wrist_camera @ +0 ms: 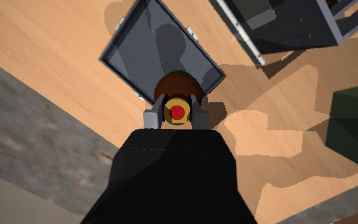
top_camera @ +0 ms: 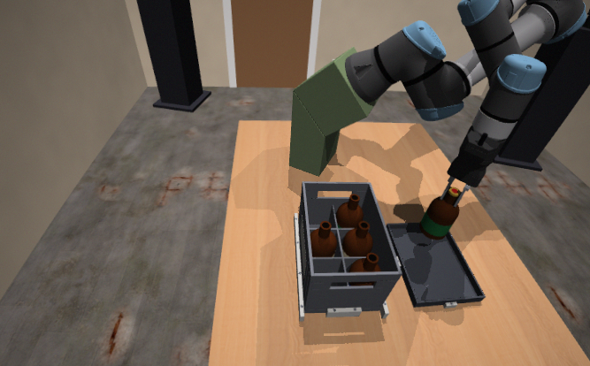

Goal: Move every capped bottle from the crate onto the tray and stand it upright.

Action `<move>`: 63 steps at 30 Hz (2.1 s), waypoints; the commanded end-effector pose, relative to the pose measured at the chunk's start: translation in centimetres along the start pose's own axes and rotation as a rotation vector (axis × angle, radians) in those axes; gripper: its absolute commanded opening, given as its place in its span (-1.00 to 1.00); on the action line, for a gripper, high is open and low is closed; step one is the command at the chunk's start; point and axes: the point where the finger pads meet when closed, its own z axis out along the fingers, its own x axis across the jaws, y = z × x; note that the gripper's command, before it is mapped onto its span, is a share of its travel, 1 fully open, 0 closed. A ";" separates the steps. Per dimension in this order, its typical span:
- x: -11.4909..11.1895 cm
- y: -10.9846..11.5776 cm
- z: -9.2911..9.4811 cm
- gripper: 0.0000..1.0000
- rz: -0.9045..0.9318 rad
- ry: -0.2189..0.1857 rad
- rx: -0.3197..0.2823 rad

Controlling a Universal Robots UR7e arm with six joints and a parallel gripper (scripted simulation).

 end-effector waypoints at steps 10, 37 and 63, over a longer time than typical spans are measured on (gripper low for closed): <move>0.0 -0.1 1.9 -1.00 0.000 0.002 0.001; -0.1 -0.2 4.6 -1.00 0.001 0.005 0.005; -0.1 -0.1 5.3 -1.00 0.001 0.006 0.006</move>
